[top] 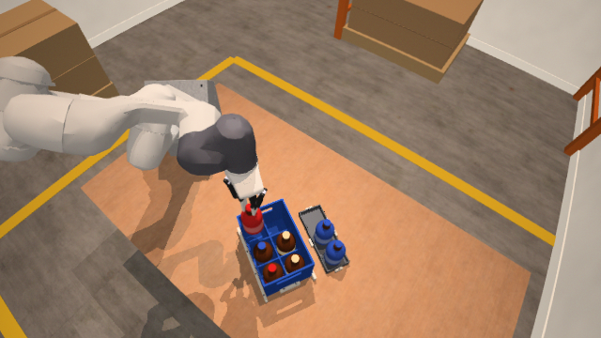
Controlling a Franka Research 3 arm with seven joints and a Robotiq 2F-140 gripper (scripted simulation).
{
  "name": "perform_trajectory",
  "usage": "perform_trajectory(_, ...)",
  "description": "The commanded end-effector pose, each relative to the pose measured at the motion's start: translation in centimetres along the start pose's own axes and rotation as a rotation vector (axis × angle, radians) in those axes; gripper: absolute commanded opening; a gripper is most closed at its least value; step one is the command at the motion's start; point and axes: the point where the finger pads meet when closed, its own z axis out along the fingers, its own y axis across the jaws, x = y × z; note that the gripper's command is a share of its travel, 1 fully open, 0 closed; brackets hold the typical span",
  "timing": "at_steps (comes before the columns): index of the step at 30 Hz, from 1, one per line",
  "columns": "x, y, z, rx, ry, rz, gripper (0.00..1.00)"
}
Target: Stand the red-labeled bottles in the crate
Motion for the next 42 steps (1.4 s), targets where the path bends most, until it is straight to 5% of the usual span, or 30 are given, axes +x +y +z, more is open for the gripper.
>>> perform_trajectory(1, 0.0, -0.4, 0.0, 0.012, 0.0, 0.005, 0.0)
perform_trajectory(42, 0.0, -0.4, 3.5, 0.012, 0.0, 0.005, 0.0)
